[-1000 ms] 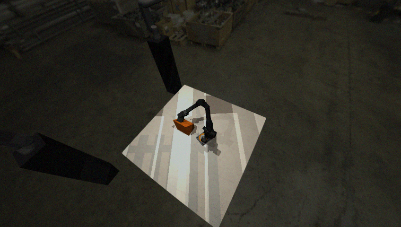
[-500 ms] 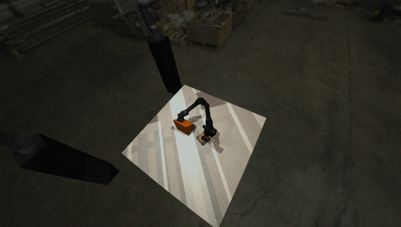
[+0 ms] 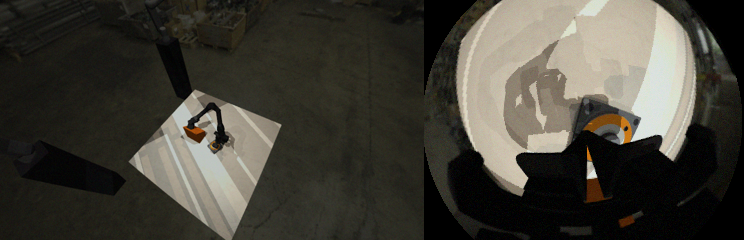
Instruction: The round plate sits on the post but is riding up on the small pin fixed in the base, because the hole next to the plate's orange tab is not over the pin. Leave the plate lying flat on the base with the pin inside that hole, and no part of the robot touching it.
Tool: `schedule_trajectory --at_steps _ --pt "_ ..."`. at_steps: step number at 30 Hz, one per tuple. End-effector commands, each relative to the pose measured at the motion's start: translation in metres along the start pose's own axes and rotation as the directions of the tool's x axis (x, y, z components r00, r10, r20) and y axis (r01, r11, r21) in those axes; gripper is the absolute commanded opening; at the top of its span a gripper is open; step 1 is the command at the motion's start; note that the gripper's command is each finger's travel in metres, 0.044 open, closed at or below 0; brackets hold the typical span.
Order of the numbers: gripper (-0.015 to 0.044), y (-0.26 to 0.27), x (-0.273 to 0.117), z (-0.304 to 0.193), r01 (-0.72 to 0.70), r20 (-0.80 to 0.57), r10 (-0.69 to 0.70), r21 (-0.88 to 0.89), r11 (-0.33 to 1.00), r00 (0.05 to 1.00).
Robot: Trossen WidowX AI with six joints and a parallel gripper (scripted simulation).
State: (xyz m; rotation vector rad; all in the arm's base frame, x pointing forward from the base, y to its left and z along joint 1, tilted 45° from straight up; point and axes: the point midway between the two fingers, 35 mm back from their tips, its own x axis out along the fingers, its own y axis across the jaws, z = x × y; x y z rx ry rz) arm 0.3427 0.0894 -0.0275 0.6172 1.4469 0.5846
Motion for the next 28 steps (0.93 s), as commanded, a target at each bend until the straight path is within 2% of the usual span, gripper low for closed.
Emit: schedule_trajectory --at_steps 1,9,28 --pt "0.0 0.001 -0.002 -0.002 -0.004 -0.003 0.004 0.008 1.0 1.0" --pt "0.0 -0.001 -0.041 -0.005 -0.002 -0.003 0.002 0.008 1.0 1.0" --pt "0.0 -0.002 -0.034 -0.005 -0.002 -0.002 0.002 0.017 1.0 1.0"
